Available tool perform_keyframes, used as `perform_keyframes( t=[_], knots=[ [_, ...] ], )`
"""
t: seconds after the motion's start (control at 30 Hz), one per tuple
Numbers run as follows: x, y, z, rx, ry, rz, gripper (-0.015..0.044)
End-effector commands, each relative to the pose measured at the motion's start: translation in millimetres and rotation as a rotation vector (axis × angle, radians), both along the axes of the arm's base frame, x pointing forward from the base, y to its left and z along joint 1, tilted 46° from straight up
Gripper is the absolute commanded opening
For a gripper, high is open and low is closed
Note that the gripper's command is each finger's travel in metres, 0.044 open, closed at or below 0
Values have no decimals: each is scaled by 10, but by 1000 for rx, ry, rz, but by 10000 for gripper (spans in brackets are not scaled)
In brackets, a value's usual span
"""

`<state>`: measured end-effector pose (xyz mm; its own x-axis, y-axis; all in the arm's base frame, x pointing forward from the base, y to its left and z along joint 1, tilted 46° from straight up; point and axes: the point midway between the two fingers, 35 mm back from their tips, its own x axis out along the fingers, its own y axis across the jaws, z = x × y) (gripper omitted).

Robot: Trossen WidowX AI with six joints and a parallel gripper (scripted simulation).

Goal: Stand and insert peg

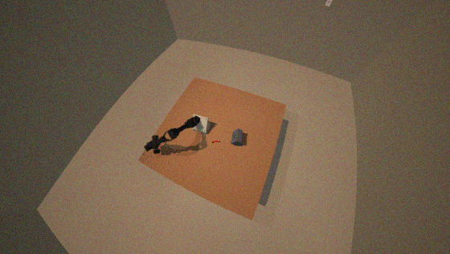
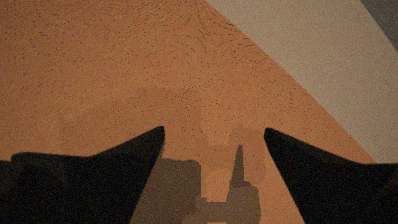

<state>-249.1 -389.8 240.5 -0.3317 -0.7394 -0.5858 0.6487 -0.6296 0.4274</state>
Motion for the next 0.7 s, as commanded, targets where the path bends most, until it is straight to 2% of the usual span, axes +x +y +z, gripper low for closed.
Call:
perform_keyframes(
  t=[0.0, 0.67],
  knots=[
    [198, -86, 140, -16, 64, 66, 440],
    [1190, -377, 566, -73, 290, 354, 440]
  ],
)
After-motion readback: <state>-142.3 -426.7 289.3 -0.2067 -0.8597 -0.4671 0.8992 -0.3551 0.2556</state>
